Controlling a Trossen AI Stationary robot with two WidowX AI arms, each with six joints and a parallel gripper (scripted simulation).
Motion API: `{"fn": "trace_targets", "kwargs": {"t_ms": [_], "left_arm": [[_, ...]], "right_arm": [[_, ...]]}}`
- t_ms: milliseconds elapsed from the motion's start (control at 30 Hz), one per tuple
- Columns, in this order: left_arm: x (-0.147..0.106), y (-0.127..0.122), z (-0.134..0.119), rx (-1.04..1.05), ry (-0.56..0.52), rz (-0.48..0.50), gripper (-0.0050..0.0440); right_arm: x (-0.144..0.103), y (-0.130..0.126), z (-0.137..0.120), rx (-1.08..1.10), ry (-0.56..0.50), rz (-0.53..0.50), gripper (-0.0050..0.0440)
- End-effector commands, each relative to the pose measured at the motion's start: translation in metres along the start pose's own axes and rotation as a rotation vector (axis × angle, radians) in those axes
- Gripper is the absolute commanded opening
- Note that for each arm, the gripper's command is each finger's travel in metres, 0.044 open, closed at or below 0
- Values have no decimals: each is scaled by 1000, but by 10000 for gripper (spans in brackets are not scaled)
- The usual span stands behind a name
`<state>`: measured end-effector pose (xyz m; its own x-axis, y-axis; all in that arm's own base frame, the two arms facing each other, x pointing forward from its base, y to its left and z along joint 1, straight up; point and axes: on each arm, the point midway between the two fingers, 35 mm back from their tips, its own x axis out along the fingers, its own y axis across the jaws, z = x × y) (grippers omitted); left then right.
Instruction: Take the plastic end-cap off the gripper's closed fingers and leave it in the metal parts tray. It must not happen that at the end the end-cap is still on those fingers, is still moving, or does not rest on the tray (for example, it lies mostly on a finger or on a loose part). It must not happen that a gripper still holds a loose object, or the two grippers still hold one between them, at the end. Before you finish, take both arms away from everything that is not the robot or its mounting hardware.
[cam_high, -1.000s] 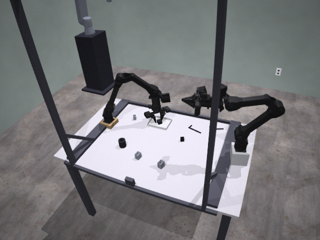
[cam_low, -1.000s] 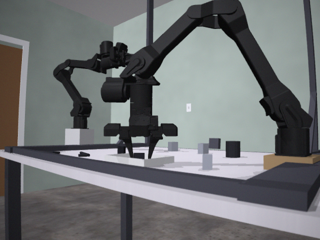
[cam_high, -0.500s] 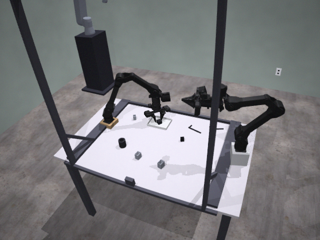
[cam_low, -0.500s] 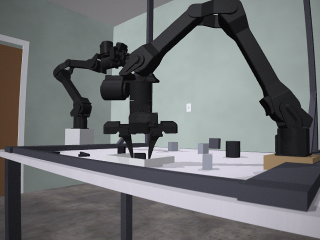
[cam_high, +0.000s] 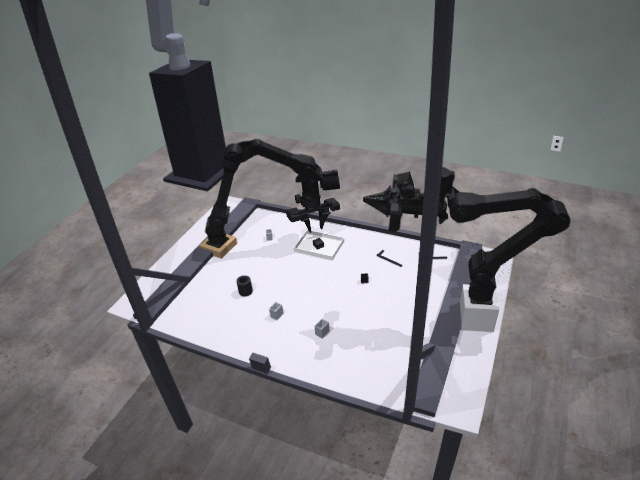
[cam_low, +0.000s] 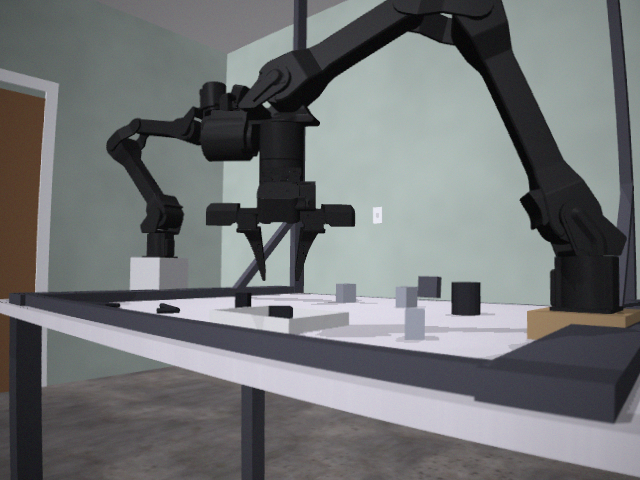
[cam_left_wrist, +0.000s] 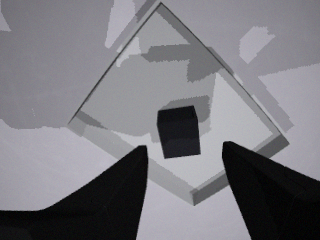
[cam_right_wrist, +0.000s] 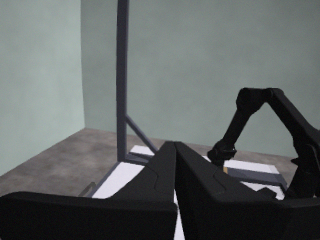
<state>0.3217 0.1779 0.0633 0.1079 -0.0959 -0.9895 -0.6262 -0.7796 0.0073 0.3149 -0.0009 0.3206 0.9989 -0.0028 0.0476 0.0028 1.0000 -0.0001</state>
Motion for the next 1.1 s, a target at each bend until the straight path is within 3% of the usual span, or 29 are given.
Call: {"fn": "trace_targets", "kwargs": {"t_ms": [0,400,600,667,1067], "left_arm": [[-14,-2,-2,7,13,-27,197],[-10,-1,-2,8,13,-28,197],[-29,2,-26,284,40,-177,197],[-29,2,-26,284,40,-177,197],[-81,15,-80,917,13,-576,197]], "right_arm": [[-1,-1,5,0,-13,-4,0],[-1,-1,5,0,-13,-4,0],[-1,-1,6,0,-13,-4,0],[-1,-1,6,0,-13,-4,0],[0,0,7,0,-14,-2,0]]}}
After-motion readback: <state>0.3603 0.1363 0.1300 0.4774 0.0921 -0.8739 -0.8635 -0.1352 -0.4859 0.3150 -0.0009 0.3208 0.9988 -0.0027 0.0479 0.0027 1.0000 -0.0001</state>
